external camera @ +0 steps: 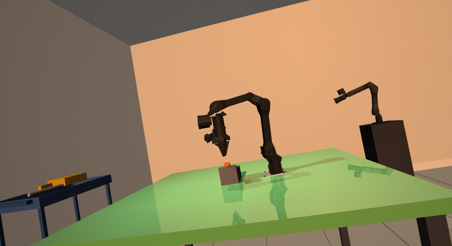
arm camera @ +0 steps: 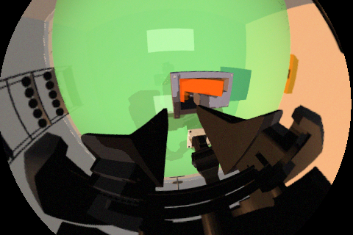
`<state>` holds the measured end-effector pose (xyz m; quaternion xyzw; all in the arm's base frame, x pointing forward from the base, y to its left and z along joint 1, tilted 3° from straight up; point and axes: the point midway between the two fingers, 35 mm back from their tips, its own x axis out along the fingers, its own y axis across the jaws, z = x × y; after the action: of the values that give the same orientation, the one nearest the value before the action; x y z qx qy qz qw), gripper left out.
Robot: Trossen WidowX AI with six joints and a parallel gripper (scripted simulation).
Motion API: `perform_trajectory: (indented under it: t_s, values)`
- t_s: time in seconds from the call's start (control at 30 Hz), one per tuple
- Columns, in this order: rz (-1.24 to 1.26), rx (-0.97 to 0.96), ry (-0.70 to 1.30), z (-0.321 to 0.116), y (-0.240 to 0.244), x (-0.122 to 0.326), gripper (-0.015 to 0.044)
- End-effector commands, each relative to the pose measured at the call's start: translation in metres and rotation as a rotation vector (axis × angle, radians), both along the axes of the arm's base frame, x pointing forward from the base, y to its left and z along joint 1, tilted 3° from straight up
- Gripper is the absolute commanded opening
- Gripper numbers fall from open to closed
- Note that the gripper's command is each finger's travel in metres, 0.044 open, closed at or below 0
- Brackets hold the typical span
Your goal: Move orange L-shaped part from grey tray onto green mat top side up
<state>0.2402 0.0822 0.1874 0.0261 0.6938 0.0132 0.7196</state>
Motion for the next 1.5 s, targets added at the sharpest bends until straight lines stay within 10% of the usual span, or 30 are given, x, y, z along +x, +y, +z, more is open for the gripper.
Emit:
perform_trajectory:
  t_s: [0.0, 0.17, 0.57, 1.47]
  values:
    - [0.000, 0.000, 0.001, 0.000, 0.000, 0.000, 0.0180]
    - [-0.192, 0.006, 0.010, 0.000, -0.009, 0.003, 0.0280]
    - [-1.544, 0.054, 0.072, 0.000, -0.075, 0.010, 0.0280]
    - [-1.565, 0.055, 0.073, -0.039, -0.075, 0.013, 0.0280]
